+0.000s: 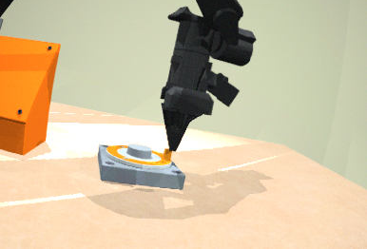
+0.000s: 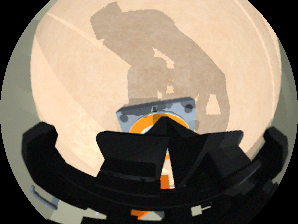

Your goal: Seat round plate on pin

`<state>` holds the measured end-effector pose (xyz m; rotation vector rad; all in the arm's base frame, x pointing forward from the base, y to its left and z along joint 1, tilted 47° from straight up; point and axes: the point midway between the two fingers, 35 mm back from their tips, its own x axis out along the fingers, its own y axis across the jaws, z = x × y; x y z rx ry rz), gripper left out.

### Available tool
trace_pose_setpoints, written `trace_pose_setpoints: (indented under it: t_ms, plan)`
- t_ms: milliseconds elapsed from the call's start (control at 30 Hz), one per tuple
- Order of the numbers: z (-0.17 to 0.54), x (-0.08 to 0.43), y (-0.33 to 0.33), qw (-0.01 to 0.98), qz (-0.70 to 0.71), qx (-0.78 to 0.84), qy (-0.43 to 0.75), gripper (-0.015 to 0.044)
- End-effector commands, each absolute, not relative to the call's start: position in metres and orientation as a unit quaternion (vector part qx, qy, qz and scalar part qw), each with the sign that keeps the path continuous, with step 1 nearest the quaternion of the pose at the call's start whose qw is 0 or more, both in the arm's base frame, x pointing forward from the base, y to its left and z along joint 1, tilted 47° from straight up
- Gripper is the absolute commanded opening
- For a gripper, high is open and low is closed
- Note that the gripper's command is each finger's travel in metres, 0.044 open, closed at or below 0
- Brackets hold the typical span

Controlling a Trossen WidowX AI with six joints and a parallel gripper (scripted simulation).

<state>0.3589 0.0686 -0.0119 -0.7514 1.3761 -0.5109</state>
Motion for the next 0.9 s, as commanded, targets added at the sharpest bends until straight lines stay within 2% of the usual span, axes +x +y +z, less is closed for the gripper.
trace_pose_setpoints:
  t_ms: [0, 200, 867]
  plan:
    - [-0.007, 0.358, 0.077, 0.679, -0.226, -0.333, 0.614, 0.0000]
    - [0.017, 0.350, 0.098, 0.679, -0.226, -0.332, 0.614, 0.0000]
    - [0.010, 0.350, 0.094, 0.676, -0.225, -0.338, 0.615, 0.0000]
